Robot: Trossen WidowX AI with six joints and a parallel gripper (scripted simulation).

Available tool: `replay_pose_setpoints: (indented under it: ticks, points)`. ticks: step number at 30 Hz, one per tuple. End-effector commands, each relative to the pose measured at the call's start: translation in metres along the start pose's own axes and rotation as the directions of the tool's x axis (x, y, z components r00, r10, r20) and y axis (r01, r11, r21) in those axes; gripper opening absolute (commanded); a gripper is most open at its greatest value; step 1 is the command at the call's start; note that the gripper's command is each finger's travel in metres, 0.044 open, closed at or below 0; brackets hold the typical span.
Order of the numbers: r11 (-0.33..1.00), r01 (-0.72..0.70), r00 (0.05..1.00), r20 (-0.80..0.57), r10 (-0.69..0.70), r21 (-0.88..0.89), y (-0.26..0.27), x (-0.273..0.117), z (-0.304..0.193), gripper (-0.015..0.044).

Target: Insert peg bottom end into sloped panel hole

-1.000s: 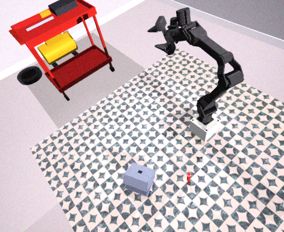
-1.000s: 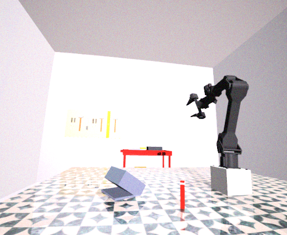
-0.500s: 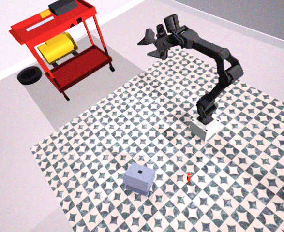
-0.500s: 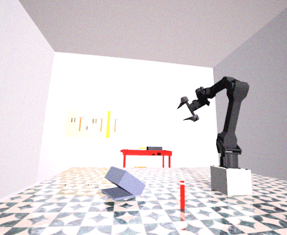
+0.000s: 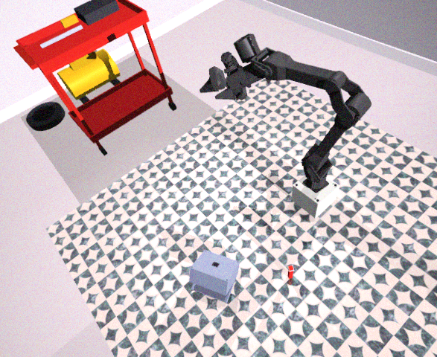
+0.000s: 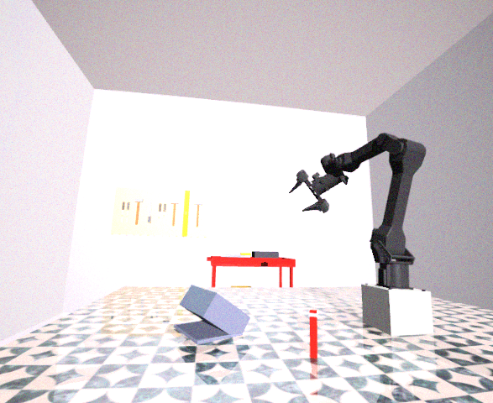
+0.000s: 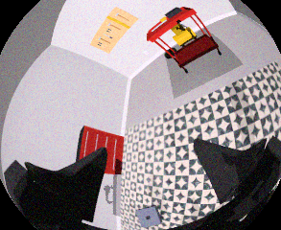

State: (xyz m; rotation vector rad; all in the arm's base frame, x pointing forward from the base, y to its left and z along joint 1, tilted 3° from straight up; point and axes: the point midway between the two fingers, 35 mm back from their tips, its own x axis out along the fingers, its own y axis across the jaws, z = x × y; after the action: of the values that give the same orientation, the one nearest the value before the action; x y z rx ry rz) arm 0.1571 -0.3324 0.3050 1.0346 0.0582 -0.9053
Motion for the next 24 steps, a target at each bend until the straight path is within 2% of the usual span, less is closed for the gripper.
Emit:
replay_pose_setpoints:
  ticks: [1, 24]
  points:
    - [0.996, 0.0, 0.998, -0.058, -0.005, -0.092, 0.004, 0.014, -0.016, 0.044]
    - [0.904, -0.121, 0.955, -0.295, -0.006, -0.409, 0.037, 0.053, -0.098, 0.044]
